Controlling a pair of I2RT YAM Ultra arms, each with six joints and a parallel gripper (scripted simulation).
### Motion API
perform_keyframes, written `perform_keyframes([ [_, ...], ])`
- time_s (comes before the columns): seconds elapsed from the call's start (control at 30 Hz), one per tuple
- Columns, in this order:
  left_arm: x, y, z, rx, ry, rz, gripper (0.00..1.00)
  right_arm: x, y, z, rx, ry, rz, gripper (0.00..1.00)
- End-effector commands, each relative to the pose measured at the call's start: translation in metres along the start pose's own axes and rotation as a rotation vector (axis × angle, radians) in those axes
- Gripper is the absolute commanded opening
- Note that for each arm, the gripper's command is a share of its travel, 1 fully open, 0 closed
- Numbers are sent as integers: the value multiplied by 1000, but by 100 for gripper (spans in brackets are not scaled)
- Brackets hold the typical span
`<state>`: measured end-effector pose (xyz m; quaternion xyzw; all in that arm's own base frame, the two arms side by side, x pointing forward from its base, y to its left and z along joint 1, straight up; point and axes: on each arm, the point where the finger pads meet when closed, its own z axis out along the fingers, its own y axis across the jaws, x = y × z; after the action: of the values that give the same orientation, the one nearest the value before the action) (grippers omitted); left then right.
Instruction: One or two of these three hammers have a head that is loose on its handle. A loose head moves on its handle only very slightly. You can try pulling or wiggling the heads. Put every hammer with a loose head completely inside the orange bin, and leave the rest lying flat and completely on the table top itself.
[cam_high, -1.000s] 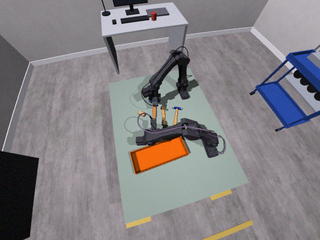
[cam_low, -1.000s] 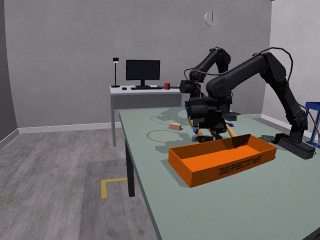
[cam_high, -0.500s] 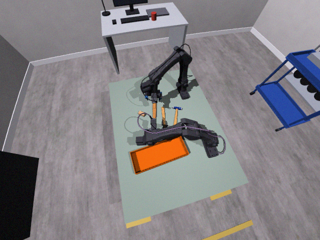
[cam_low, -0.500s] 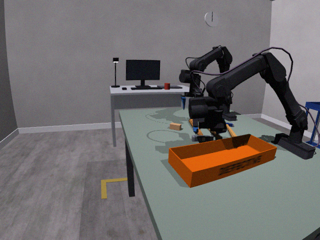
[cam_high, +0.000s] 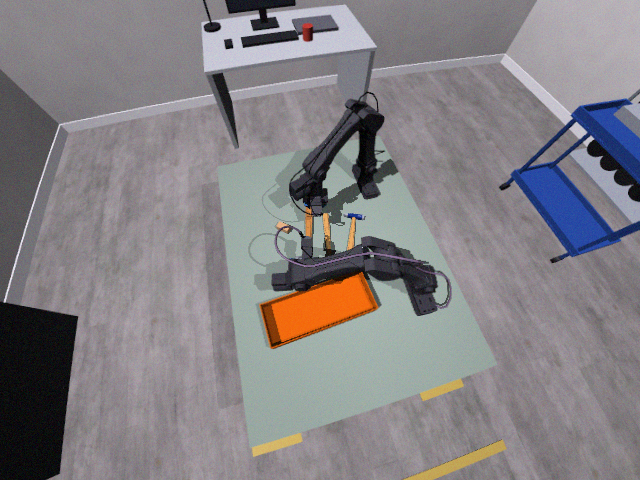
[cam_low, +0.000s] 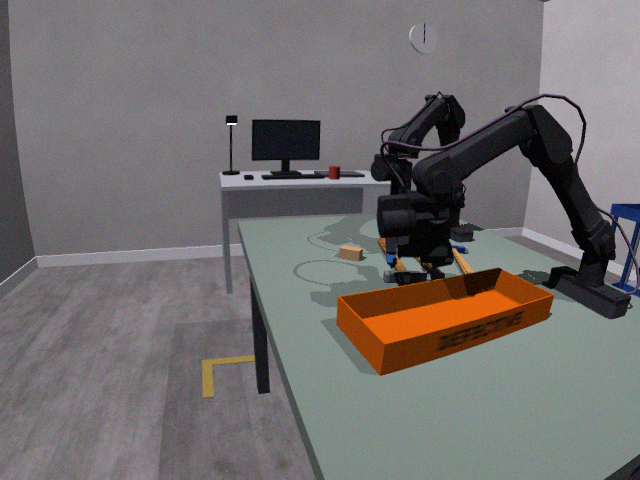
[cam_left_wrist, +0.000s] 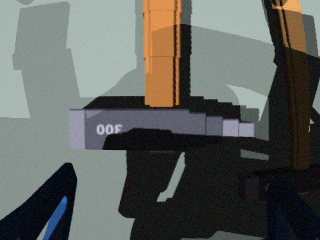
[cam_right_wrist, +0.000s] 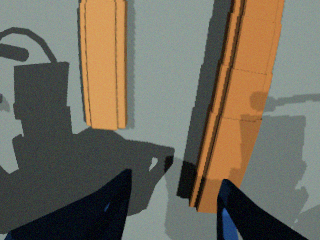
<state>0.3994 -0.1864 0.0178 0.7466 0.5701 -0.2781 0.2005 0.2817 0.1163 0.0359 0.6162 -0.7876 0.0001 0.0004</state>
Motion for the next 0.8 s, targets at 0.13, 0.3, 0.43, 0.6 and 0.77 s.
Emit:
perform_keyframes([
  [0.13, -7, 1, -2, -7, -26, 11, 100, -28, 31, 11, 33, -32, -13, 48],
  [0.3, -7, 1, -2, -7, -26, 11, 100, -28, 48, 16, 9, -10, -54, 48],
  [0.43, -7, 1, -2, -7, -26, 11, 100, -30, 44, 13, 17, -17, -48, 48],
  [0.6, -7, 1, -2, -7, -26, 11, 100, -30, 44, 13, 17, -17, -48, 48],
  [0.77, -7, 1, -2, -7, -26, 11, 100, -33, 37, 24, 16, -17, -41, 48],
])
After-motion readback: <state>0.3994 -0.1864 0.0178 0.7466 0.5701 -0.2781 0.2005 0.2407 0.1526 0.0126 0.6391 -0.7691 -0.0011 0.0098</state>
